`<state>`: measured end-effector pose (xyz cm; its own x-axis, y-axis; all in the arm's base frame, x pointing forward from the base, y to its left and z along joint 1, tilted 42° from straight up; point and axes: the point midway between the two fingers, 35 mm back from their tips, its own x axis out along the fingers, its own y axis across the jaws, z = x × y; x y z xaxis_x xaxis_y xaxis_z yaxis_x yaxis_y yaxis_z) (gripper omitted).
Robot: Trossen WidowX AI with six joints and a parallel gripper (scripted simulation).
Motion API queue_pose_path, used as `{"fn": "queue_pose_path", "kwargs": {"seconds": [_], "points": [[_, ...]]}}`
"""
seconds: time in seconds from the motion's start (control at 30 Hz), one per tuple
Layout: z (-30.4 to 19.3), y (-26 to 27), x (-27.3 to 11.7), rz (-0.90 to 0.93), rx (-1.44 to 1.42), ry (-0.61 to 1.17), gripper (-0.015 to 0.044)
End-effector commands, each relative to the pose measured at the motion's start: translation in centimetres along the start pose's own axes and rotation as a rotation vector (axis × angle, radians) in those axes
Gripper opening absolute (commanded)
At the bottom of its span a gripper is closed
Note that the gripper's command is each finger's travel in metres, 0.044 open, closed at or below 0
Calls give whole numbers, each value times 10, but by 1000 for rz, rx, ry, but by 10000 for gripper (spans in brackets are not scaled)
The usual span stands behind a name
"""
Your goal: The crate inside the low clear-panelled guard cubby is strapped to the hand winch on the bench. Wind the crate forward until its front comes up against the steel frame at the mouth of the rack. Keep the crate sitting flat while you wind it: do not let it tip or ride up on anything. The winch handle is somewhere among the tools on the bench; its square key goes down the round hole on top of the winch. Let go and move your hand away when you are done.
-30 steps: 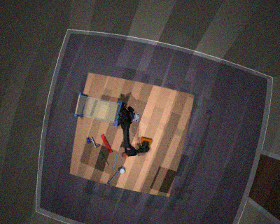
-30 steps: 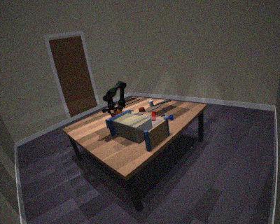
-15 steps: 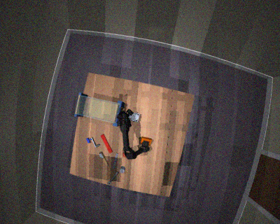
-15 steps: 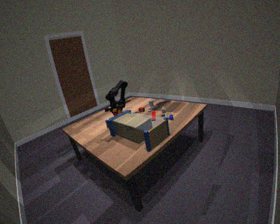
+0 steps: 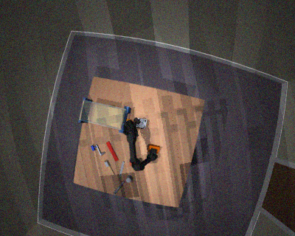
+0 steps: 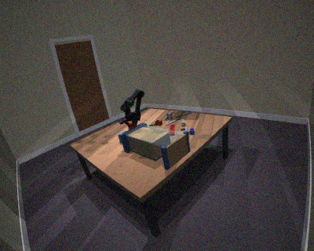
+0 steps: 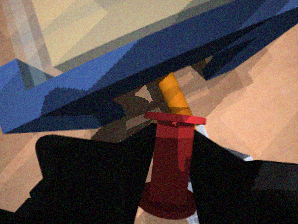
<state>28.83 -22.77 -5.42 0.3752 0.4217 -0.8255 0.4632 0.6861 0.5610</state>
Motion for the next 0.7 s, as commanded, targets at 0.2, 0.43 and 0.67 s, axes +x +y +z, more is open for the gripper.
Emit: {"fn": "queue_pose_path", "kwargs": {"seconds": [0.2,0.43,0.67], "points": [[-22,12,-5,14,19,26,0],[-31,16,-9,14,19,27,0],[-42,19,-14,14,20,28,0]]}}
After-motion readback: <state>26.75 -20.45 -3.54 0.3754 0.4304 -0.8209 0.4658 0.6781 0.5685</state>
